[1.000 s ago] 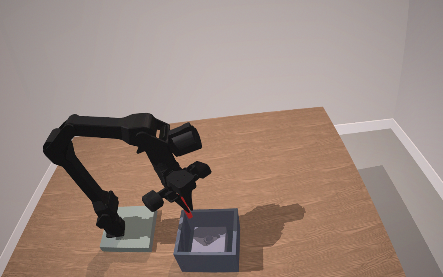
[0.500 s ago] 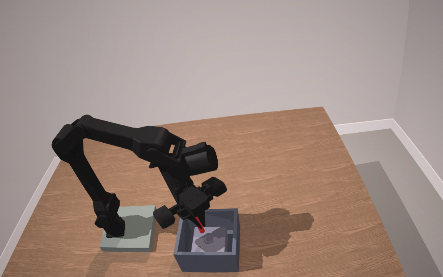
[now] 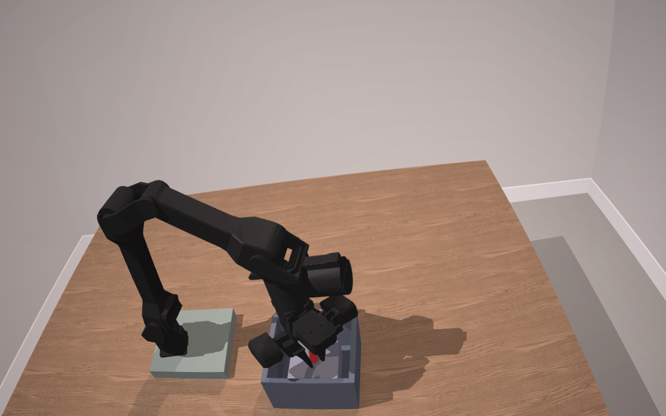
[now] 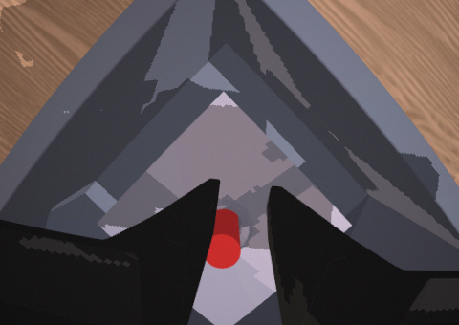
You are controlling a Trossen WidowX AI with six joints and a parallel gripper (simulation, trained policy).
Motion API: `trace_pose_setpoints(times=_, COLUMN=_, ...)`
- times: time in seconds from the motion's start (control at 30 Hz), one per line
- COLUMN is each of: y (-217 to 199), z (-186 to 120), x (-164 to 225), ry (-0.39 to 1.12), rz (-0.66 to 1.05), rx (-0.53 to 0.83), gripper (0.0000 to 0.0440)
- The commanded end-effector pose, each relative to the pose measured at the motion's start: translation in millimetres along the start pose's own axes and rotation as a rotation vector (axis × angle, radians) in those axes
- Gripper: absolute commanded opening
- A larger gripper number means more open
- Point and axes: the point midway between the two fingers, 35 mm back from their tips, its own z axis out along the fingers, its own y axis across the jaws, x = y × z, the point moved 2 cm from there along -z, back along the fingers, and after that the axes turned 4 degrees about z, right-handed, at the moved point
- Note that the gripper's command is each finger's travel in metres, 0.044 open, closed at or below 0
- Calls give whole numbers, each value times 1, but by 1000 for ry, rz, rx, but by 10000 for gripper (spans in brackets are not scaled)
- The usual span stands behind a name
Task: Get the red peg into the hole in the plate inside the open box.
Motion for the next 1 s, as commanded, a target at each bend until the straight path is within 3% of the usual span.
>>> trace_pose_setpoints(times=0.0, y=0, z=9, x=-2, ry=18, rz=-26, rx=28, gripper=109)
trace_pose_setpoints(times=0.97, y=4, z=33, x=-49, ry=89, rz=-68, rx=51, gripper=61)
